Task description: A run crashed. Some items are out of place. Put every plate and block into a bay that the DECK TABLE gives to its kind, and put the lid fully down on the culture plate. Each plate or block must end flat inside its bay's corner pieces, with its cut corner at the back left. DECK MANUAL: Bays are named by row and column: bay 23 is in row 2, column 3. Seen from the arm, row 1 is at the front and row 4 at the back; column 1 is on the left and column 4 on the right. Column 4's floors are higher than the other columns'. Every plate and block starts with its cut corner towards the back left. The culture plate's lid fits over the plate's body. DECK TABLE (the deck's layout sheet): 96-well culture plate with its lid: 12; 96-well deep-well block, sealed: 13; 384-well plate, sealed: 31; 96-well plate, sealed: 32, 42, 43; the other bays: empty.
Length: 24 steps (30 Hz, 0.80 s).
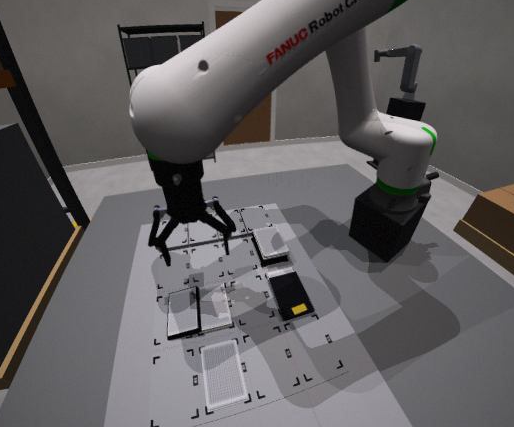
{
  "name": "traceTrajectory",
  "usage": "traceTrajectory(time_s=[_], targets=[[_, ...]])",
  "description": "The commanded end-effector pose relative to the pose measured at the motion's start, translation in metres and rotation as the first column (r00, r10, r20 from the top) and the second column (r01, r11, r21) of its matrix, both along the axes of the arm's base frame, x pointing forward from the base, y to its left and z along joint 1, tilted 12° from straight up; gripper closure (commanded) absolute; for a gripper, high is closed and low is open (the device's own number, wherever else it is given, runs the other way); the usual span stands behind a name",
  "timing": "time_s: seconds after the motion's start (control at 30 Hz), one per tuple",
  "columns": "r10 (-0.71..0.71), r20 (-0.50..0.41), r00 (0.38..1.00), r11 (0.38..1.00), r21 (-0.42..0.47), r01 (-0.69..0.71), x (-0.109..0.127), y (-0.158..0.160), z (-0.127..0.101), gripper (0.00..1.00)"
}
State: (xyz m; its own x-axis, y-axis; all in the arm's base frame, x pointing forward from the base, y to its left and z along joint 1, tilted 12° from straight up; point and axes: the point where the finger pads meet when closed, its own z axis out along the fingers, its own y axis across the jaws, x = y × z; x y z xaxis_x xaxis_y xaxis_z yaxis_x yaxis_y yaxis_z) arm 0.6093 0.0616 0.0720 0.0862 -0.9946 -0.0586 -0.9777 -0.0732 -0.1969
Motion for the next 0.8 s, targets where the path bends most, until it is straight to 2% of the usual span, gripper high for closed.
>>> traceTrajectory(time_s=[0.0,0.77], targets=[[0.001,0.001,1.000,1.000,0.001,-0.001,0.012,-0.015,0.002,0.00],[0.000,0.001,1.000,1.000,0.000,0.000,0.060,-0.078,0.007,0.00]])
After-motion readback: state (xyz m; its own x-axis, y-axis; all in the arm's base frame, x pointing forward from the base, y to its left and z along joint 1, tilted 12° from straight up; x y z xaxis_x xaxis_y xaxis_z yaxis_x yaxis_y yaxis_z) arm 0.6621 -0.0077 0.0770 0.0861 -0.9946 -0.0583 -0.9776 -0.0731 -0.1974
